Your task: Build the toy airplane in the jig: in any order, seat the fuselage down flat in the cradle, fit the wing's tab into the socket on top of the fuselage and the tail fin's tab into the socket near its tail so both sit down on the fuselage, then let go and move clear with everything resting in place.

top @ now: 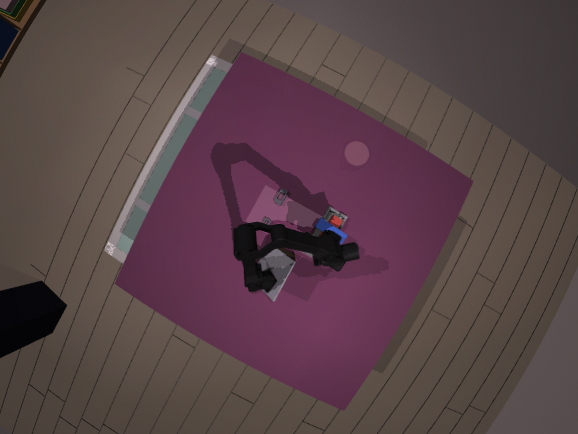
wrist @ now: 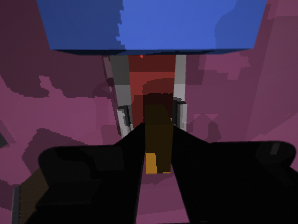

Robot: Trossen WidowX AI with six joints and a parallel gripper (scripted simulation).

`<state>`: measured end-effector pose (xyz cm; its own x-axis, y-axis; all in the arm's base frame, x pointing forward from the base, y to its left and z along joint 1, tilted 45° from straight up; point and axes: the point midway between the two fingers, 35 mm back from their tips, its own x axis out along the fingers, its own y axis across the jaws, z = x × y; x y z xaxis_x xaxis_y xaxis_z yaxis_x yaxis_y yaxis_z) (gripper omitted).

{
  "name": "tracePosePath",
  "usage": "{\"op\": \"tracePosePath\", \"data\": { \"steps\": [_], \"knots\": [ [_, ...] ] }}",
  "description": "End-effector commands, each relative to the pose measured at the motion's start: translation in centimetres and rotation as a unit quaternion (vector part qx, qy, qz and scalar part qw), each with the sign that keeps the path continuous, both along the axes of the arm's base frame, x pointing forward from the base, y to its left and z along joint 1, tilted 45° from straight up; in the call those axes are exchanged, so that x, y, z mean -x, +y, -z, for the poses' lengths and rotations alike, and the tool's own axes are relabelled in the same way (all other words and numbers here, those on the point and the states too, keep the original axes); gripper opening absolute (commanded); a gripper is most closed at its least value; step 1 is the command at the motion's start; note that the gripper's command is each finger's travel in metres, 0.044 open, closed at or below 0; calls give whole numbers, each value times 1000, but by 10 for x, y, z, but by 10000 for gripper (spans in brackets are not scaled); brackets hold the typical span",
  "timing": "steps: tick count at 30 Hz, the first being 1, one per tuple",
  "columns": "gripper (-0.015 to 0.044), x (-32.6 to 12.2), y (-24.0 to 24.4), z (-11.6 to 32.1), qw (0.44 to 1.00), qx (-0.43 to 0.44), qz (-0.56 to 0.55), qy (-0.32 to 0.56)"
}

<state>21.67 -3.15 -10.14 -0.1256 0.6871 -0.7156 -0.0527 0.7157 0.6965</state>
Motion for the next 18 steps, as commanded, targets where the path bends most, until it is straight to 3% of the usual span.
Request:
{"op": "tracePosePath", "data": {
  "steps": [1,18],
  "knots": [
    [65,1,1,2,1000,0,0,3],
    [65,-3,-26,-27,1000,0,0,3]
  ]
}}
